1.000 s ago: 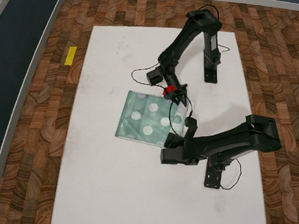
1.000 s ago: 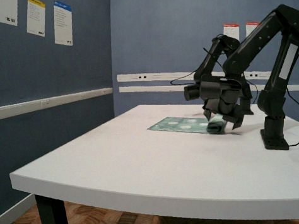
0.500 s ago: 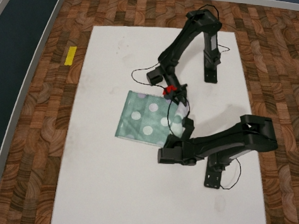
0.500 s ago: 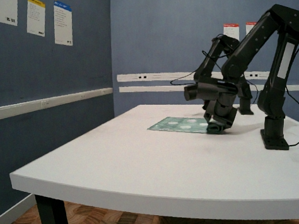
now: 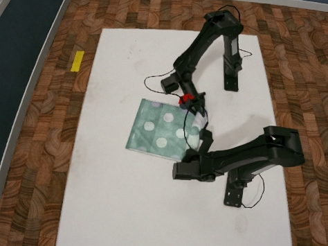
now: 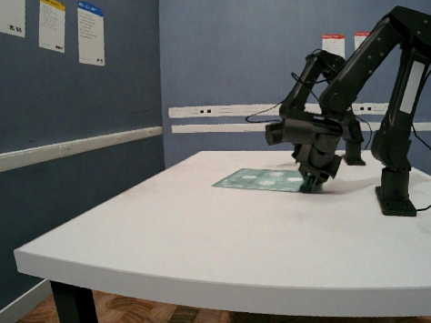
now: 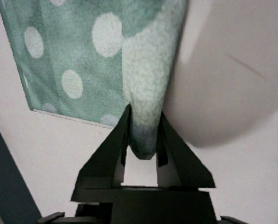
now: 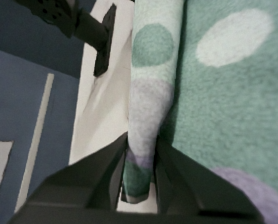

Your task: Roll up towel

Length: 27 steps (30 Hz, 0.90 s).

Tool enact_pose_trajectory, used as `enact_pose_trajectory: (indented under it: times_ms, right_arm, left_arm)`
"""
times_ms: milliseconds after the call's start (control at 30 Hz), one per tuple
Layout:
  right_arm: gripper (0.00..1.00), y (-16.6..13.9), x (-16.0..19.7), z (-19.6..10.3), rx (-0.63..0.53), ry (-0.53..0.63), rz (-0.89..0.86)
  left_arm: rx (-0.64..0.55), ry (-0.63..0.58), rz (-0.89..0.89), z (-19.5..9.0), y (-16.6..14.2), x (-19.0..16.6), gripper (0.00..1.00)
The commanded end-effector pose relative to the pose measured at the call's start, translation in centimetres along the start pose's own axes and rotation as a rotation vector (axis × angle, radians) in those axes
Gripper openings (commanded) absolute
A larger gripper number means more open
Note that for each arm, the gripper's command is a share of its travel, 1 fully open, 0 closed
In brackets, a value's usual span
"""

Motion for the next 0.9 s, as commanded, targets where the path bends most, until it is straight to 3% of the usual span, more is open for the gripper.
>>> enact_pose_trajectory:
  times_ms: [0,533,800,867]
  right_arm:
    - [0.26,0.57,-0.37,-0.28,-0.020,0.002,-0.012]
    - [0.26,0.57,-0.37,-0.28,-0.020,0.002,-0.012]
    - [0.58,0.93,0.03,-0.66,-0.020,0.002,-0.012]
    - [0.58,0.93,0.03,-0.66,-0.020,0.002,-0.012]
  left_arm:
    - [-0.023,-0.011,-0.012,0.30,0.18,-0.24,0.29]
    - [-0.023,-0.011,-0.012,0.30,0.18,-0.24,0.21]
    - [-0.023,-0.011,-0.012,0.30,0.18,-0.24,0.21]
    - [-0.023,-0.011,-0.012,0.30,0.18,-0.24,0.21]
Point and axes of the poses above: on each arm, the point where the finger pads meet when closed, its own z axis out along the fingers, its own x axis across the jaws, y = z × x, the point moved 7 cm from there along -z, back along the fingers, and after that the axes turned 12 degrees about -z, right-handed, at the moved point
